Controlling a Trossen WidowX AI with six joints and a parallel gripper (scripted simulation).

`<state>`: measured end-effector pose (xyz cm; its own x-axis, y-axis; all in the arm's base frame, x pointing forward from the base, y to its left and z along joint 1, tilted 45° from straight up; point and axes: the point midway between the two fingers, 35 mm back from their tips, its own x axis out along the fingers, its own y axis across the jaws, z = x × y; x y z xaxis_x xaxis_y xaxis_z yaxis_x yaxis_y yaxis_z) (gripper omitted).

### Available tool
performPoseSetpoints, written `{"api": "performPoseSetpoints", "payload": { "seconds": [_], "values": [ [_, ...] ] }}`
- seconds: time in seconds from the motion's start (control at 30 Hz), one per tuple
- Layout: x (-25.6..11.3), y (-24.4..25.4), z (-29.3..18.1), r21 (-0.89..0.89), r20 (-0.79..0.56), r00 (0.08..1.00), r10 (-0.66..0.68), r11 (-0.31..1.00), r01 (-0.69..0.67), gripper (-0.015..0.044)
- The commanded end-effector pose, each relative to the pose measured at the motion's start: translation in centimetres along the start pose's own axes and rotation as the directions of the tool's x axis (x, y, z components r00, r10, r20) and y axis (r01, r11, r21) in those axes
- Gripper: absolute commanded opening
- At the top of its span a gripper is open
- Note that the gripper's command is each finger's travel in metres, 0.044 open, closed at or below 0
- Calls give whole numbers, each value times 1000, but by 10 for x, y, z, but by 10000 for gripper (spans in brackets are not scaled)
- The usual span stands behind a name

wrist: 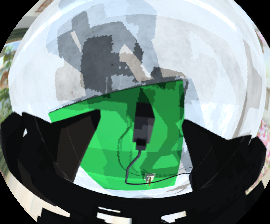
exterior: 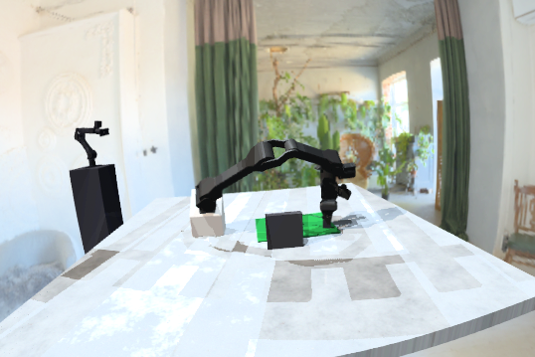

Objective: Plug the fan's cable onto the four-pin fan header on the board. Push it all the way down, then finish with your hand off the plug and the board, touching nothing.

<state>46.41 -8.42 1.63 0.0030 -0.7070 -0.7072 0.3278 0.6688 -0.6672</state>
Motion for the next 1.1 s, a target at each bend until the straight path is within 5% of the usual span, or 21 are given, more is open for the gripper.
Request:
{"api": "performPoseSetpoints", "payload": {
  "seconds": [0.0, 0.3, 0.83, 0.97, 1.07],
  "values": [
    [6, 0, -1, -5, 0, 1000, -5, 1000, 5, 440],
    [18, -1, -1, -5, 0, 1000, -7, 1000, 7, 440],
    [16, -1, -1, 0, -1, 1000, -2, 1000, 2, 20],
    [13, -1, -1, 0, -1, 1000, -2, 1000, 2, 0],
    [-23, 0, 0, -4, -1, 1000, -3, 1000, 3, 0]
  ]
}}
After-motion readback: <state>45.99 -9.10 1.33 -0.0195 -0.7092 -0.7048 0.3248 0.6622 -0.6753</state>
